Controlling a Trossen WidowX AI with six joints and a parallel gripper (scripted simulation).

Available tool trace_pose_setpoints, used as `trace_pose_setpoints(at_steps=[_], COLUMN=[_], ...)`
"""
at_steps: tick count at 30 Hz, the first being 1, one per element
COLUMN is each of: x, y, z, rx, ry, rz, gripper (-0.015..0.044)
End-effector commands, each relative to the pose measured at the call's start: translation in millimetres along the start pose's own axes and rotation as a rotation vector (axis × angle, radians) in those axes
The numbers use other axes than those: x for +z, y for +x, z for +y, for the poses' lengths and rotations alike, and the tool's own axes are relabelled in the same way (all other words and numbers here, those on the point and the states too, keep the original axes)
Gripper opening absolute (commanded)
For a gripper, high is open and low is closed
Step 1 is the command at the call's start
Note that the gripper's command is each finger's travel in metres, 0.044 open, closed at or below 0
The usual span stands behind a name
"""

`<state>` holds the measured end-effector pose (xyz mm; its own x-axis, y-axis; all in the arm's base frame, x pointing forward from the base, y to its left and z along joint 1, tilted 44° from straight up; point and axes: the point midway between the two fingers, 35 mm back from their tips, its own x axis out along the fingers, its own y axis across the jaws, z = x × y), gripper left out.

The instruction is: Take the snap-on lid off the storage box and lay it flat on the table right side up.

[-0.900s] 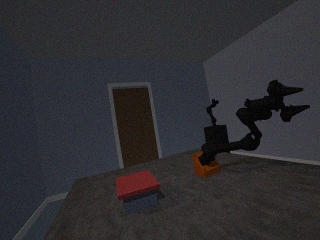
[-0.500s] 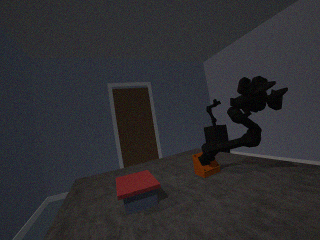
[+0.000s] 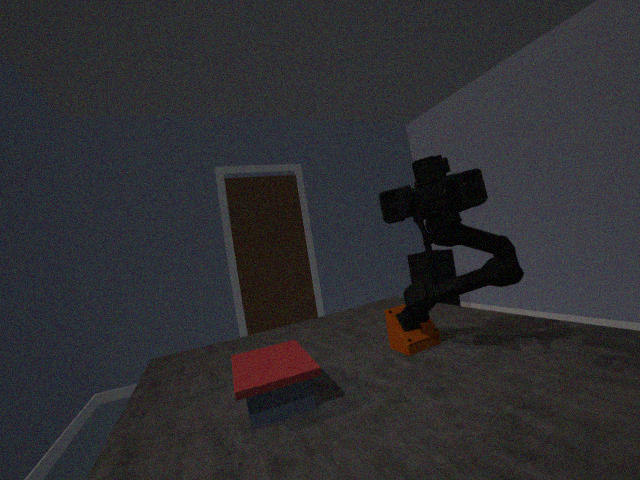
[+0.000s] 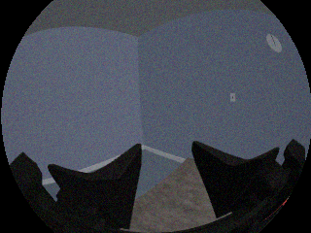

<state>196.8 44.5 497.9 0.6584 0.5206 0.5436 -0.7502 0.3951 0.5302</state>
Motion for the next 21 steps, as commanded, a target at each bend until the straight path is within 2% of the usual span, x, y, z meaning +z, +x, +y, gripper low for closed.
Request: trace_pose_setpoints(at_steps=[1, 7, 13, 15, 21], x=[-7.1, -22.3, -57.7, -62.4, -111.1], y=[-1.7, -12.5, -47.9, -52.9, -105.9], z=[-51.1, -123.3, -212.8, -221.2, -282.7], rx=[-0.134, -0.331, -0.611, -0.641, -0.908], ry=[0.14, 0.368, 0.713, 0.751, 1.114], rz=[0.025, 0.046, 0.049, 0.048, 0.015], gripper=[0.0235, 0.0235, 0.0235, 0.0235, 0.0235])
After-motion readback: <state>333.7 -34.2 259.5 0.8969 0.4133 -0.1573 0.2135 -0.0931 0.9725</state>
